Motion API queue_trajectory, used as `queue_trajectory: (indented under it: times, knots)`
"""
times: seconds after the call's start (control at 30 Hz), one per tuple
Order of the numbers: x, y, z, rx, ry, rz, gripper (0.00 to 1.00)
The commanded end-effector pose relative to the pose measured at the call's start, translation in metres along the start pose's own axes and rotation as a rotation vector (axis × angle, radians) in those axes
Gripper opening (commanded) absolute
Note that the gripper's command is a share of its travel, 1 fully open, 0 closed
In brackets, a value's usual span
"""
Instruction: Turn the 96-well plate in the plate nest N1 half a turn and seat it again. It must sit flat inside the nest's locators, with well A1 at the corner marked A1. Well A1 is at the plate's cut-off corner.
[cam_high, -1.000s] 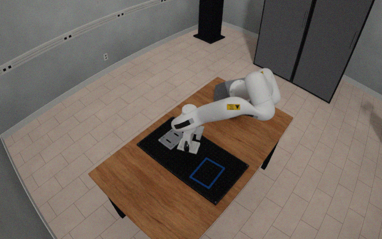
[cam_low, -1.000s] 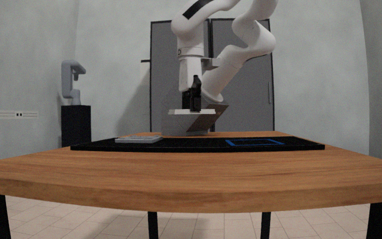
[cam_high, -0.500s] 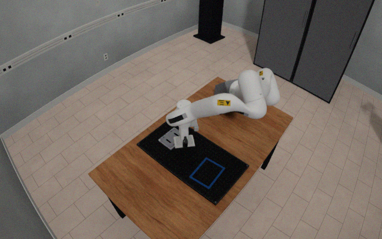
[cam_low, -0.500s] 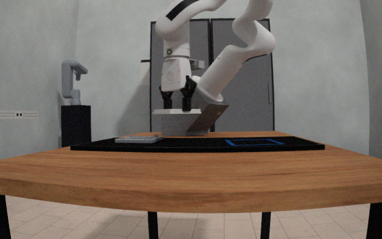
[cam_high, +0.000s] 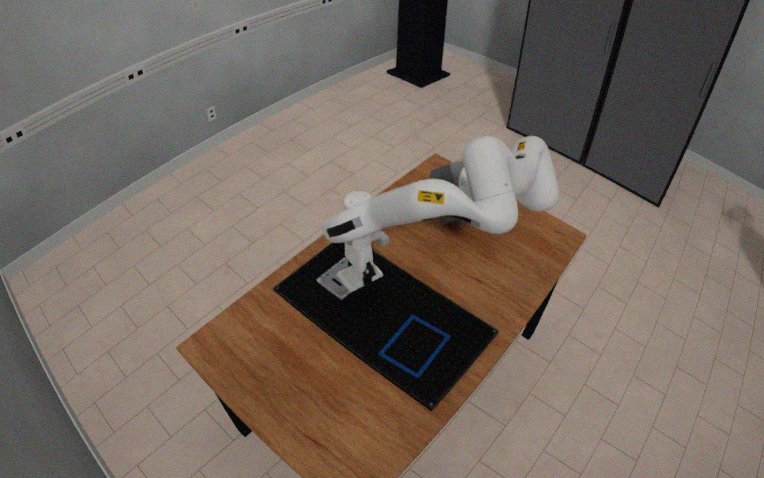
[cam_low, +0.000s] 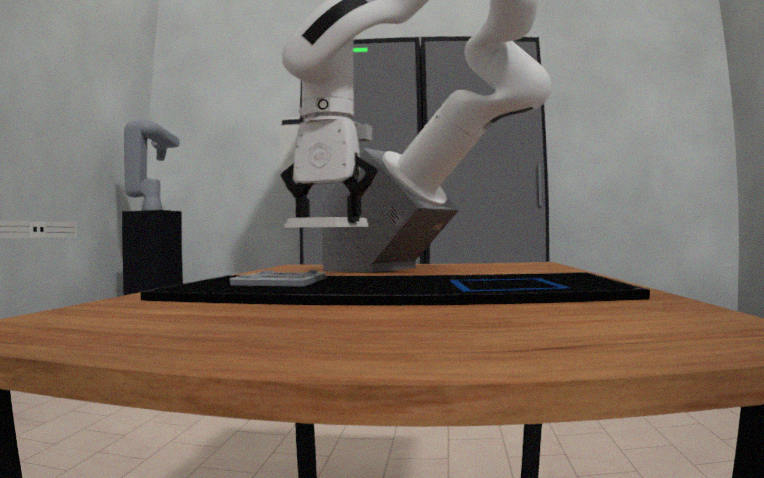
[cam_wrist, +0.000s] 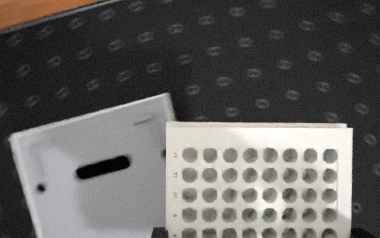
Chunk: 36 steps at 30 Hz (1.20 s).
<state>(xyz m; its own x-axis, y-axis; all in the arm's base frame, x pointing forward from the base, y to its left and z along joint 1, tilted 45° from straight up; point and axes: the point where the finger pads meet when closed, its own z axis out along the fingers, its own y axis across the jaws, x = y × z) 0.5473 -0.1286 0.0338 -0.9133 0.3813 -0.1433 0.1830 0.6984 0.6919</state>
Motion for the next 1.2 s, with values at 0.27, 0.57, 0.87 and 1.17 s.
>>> queue_trajectory:
  times: [0.27, 0.57, 0.87, 1.17]
  knots:
    - [-0.004, -0.033, -0.002, -0.002, -0.012, -0.259, 0.00]
    - [-0.007, -0.059, -0.002, -0.002, -0.012, -0.260, 0.00]
    - [-0.009, -0.085, -0.003, -0.002, -0.012, -0.260, 0.00]
    - [-0.010, -0.085, -0.003, -0.002, -0.012, -0.260, 0.00]
